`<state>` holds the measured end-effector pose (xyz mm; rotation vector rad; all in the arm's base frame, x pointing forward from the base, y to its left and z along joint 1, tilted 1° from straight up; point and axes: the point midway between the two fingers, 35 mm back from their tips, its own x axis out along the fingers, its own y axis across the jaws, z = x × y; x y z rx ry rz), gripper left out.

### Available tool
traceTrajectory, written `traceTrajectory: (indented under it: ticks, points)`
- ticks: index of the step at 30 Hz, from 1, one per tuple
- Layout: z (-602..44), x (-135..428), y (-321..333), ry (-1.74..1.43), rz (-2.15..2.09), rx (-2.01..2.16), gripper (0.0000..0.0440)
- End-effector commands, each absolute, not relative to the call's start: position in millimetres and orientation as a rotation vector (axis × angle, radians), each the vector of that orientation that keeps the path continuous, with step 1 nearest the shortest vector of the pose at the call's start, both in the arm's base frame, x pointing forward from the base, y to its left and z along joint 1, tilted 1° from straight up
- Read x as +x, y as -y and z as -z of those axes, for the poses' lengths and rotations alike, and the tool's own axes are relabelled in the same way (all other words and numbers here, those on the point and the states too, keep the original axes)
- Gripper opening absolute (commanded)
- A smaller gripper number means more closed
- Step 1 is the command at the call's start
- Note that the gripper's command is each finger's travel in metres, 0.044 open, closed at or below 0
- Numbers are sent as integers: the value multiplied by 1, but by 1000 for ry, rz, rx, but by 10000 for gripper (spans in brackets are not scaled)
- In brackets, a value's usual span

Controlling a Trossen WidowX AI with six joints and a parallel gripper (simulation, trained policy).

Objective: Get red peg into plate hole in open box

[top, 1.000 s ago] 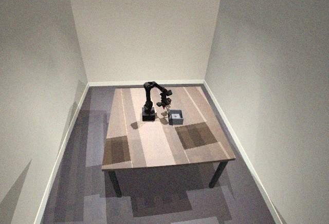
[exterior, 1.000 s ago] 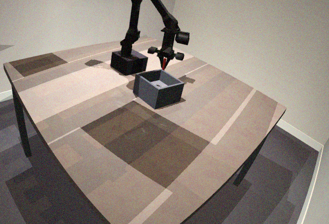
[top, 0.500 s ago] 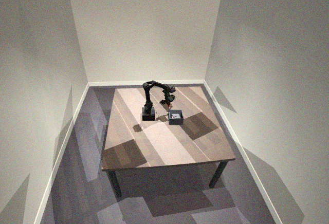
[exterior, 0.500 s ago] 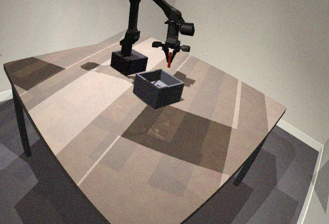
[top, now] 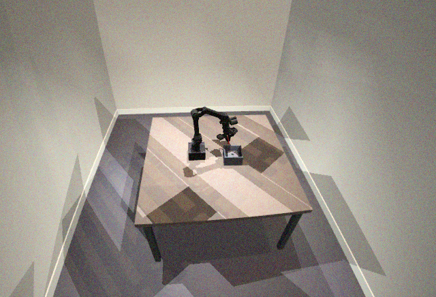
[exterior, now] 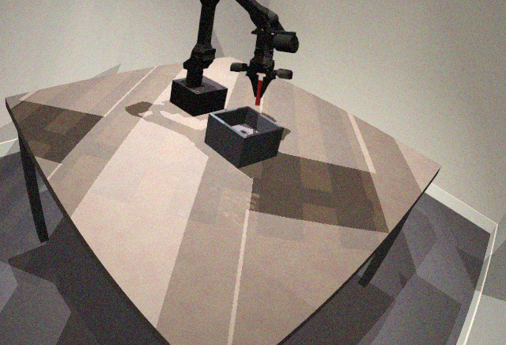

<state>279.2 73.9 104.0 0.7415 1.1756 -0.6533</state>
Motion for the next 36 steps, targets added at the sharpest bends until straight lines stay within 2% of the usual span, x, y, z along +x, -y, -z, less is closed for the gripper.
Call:
traceTrajectory:
  ticks: [1,29,31,34,36]
  points:
    - [-103,290,-62,-1163,672,754,0]
    - [-56,328,-9,-1212,773,841,18]
    - [-49,328,-7,-1223,776,833,45]
    - [-41,330,-5,-1238,777,817,121]
    - [-37,330,-3,-1257,781,797,150]
